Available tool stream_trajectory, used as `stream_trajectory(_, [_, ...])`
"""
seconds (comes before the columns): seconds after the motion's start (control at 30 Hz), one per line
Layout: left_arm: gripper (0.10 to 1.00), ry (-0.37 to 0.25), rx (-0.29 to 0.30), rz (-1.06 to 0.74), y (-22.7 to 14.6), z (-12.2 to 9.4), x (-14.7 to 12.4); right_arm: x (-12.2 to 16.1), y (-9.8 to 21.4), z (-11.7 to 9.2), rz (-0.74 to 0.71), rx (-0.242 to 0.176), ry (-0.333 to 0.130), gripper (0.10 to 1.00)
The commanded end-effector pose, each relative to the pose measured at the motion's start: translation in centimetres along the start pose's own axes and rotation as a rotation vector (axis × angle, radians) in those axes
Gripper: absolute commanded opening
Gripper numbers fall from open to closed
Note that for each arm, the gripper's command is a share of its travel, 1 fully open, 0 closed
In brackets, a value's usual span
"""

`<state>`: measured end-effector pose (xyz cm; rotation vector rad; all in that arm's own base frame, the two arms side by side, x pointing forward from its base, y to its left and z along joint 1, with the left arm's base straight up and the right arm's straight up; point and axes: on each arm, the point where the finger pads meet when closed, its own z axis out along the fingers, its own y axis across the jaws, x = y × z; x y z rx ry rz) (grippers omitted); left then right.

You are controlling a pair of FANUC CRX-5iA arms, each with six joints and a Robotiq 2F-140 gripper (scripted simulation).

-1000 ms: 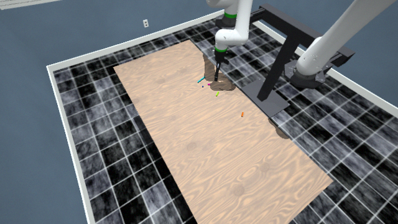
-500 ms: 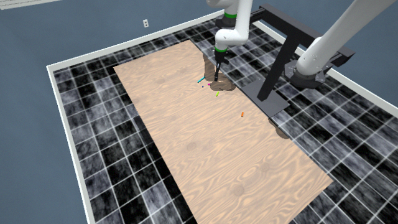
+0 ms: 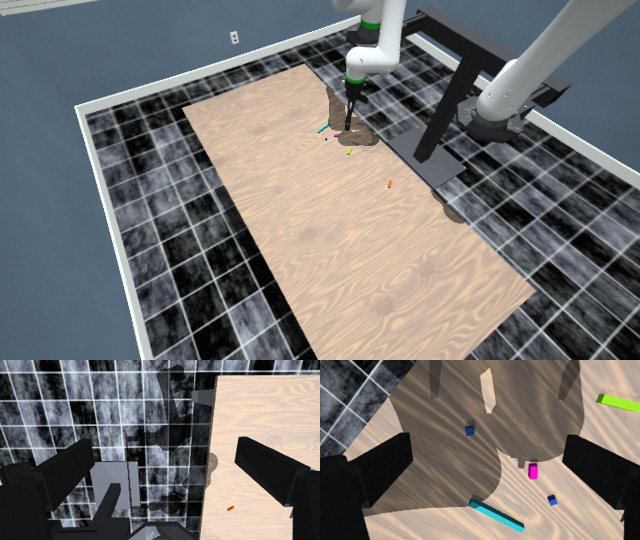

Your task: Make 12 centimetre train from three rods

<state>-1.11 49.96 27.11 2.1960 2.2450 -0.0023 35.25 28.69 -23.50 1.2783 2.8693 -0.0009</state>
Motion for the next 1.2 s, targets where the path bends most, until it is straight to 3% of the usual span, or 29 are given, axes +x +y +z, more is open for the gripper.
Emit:
stream_trajectory(0.0, [1.0,0.002,0.0,0.0,0.0,-0.1,0.0,0.0,0.1,-0.1,0.0,-0.002,0.0,1.0])
stream_trajectory(0.27, [1.0,0.002,0.0,0.0,0.0,-0.1,0.0,0.2,1.0,0.0,0.0,-0.002,0.0,1.0])
stream_trajectory(0.33, [1.0,0.002,0.0,0.0,0.0,-0.1,0.0,1.0,4.8,0.0,0.0,-0.002,0.0,1.0])
stream_trajectory(0.73, [1.0,0.002,0.0,0.0,0.0,-0.1,0.0,3.0,14.1,-0.1,-0.001,-0.002,0.001,1.0])
stream_trajectory(1.17, [1.0,0.002,0.0,0.0,0.0,-0.1,0.0,3.0,14.2,-0.1,-0.001,-0.002,0.001,1.0])
